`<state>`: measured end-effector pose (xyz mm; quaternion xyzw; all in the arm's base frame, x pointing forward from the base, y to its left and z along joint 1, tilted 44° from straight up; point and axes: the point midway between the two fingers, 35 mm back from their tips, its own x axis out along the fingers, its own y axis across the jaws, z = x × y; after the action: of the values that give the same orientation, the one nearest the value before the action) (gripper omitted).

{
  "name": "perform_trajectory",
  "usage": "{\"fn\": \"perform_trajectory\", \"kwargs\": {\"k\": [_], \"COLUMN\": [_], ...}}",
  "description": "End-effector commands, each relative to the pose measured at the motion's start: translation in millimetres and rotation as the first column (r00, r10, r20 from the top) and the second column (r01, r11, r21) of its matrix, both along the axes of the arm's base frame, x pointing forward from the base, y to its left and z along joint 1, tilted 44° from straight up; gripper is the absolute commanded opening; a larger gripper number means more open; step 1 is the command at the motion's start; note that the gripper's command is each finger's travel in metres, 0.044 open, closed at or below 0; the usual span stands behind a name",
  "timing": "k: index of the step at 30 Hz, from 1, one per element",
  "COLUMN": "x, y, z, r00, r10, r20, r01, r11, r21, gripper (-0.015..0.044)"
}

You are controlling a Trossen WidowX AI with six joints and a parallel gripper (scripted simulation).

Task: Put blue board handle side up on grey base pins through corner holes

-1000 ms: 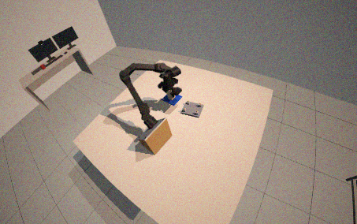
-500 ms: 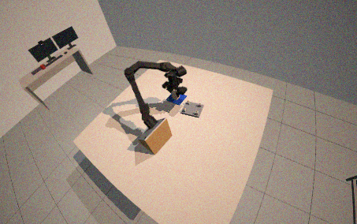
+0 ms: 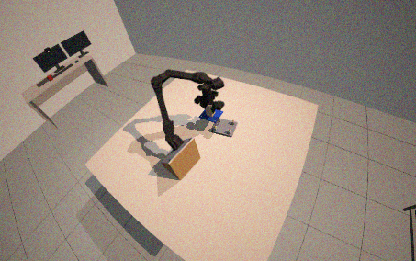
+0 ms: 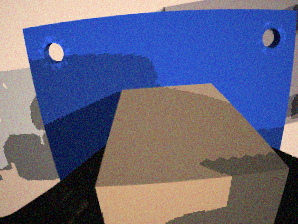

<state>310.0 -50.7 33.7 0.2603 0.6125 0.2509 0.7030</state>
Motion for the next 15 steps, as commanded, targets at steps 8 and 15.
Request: {"fn": "perform_trajectory", "kwargs": {"k": [8, 15], "x": [5.8, 8.1], "y": [-20.1, -32.9], "z": [-18.0, -30.7], "r00": [0.999, 0.998], "r10": [0.031, 0.051], "r20": [0.026, 0.044], "r01": [-0.031, -0.050], "r11": [0.999, 0.999], "r21": [-0.008, -0.010], "gripper": [0.0000, 0.0000]}}
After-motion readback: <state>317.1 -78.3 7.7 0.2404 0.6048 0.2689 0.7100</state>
